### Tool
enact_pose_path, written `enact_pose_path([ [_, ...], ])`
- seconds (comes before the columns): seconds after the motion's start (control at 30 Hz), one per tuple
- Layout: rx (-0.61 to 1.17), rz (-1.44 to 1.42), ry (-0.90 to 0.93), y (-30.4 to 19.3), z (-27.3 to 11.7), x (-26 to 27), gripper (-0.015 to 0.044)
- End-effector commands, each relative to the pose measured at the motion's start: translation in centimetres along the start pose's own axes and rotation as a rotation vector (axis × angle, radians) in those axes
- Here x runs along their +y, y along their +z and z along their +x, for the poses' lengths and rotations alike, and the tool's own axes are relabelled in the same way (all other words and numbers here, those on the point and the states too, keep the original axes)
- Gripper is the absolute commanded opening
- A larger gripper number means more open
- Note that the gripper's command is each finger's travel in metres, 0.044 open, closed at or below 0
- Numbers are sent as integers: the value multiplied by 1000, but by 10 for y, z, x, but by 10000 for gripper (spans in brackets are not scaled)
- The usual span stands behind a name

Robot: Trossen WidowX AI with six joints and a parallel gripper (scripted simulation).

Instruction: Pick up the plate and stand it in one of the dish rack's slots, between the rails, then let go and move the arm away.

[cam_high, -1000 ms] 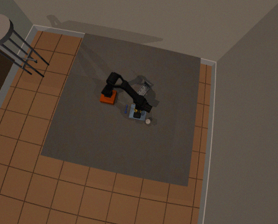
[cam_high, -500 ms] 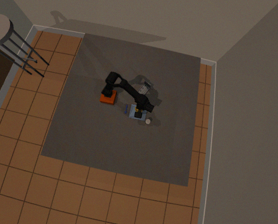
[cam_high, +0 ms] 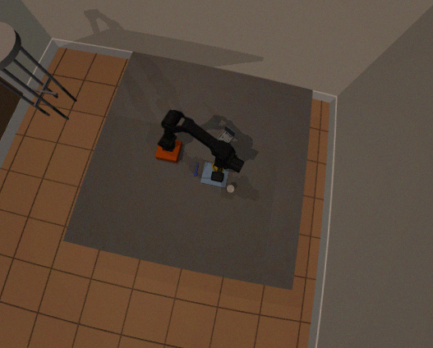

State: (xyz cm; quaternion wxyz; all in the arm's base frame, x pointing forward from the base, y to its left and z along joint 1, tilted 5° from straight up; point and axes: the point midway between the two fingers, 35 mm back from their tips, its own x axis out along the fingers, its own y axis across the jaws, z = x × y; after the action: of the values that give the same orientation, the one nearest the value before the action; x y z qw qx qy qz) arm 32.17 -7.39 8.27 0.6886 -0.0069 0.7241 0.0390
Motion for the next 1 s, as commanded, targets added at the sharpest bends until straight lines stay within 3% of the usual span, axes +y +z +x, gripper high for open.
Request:
enact_pose_path([
  [0.0,-14,-4,-4,1,-20,0,0],
  [0.53,-14,2,-4,-1,-69,1,0],
  [0.97,-10,411,6,-47,-68,91,0],
])
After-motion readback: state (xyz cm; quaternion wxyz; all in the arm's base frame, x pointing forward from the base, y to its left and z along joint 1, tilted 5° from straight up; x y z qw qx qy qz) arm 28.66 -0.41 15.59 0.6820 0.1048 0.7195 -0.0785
